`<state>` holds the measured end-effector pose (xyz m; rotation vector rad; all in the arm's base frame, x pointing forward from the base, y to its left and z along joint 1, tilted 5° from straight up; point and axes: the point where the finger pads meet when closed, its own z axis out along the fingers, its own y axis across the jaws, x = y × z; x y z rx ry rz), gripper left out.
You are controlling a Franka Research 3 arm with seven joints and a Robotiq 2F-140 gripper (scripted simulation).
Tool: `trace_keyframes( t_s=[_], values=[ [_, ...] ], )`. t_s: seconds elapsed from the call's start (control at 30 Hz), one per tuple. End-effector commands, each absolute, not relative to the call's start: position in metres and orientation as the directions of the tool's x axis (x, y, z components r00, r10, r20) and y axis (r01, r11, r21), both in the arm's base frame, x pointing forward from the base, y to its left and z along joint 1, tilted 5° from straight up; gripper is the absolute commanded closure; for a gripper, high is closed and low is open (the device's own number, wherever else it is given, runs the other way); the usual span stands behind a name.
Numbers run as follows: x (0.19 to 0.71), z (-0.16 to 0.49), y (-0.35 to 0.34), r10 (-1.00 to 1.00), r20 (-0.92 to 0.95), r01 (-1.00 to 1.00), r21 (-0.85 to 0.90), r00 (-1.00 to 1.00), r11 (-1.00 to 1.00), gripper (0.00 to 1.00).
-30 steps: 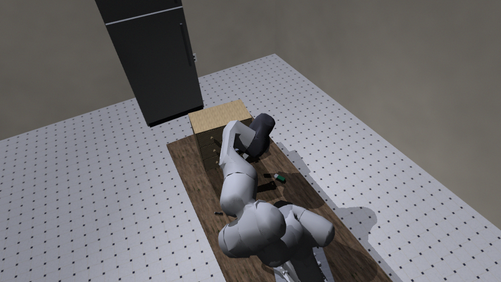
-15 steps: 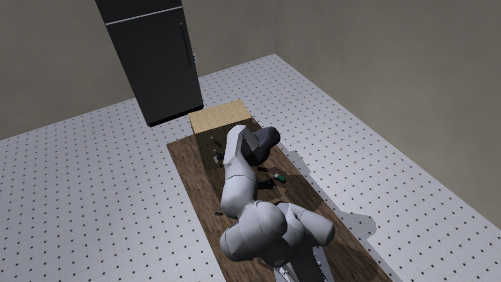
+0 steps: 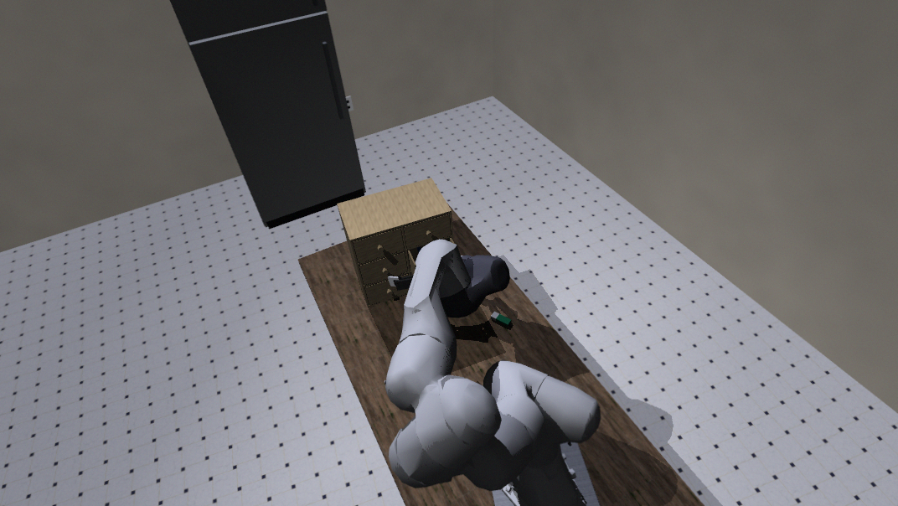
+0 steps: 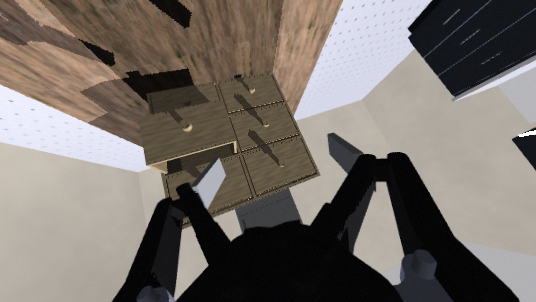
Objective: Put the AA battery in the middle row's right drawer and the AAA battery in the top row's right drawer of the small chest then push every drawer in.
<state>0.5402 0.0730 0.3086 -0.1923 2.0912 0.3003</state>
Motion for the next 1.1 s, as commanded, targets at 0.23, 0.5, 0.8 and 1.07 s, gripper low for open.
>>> trace_keyframes(
  t_s=[0.23, 0.5, 0.8, 1.07],
  values=[
    [0.513, 0.267, 0.008, -0.007, -0.918, -0.051, 0.014, -0.396, 0.999, 0.0],
    [0.481, 0.231, -0.02, 0.019, -0.907, 0.07, -0.012, -0.421, 0.997, 0.0],
    [0.474, 0.223, -0.025, 0.024, -0.903, 0.092, -0.018, -0.43, 0.996, 1.0],
    [0.474, 0.223, -0.025, 0.024, -0.903, 0.092, -0.018, -0.43, 0.996, 1.0]
  ],
)
